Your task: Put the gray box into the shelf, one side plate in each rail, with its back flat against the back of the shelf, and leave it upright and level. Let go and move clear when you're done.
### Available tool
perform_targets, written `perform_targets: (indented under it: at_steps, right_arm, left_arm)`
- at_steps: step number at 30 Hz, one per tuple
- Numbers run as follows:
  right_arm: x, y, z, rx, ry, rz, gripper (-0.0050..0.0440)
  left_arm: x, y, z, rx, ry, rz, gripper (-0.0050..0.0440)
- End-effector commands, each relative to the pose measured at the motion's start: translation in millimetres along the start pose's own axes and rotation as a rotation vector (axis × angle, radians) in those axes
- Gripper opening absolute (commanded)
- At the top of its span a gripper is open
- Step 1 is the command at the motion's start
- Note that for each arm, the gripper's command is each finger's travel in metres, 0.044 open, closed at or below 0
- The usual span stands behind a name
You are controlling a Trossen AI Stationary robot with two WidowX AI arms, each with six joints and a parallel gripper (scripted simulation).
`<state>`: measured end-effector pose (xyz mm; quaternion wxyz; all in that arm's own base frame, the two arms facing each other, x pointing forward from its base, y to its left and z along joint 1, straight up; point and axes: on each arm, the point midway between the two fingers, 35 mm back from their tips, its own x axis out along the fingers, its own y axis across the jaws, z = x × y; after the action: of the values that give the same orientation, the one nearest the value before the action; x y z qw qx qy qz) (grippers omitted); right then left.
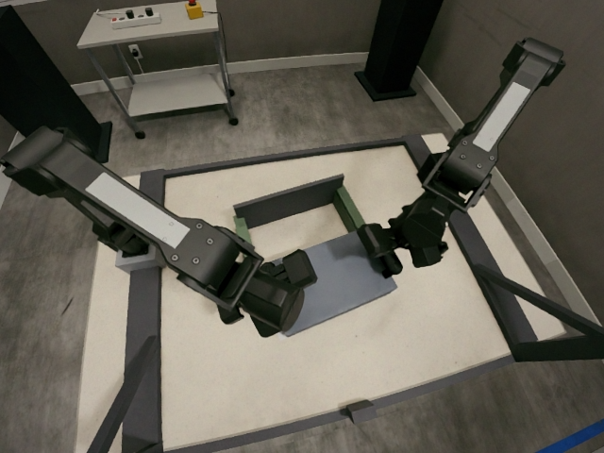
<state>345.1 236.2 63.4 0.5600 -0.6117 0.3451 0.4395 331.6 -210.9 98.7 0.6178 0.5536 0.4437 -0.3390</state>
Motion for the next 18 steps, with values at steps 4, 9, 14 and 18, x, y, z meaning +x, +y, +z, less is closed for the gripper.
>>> perform_targets:
  at_steps: [4, 9, 14, 18]
  right_arm:
    - [-31.4, -16.7, -3.1, 0.020, -0.053, -0.074, 0.0106]
    - [-30.8, -16.7, -11.1, 0.019, -0.053, -0.074, 0.0106]
    - [-30.3, -16.5, -18.6, 0.016, -0.026, -0.073, 0.0106]
    - [-29.8, -16.2, -27.2, 0.016, -0.025, -0.073, 0.0106]
  left_arm:
    - [-30.2, 11.7, -5.0, -0.019, -0.063, 0.059, 0.0103]
    - [-29.7, 11.6, -13.5, -0.018, -0.063, 0.059, 0.0103]
    - [-29.1, 11.6, -22.4, -0.018, -0.062, 0.059, 0.0103]
    - [-28.4, 11.6, -31.3, -0.018, -0.061, 0.060, 0.0103]
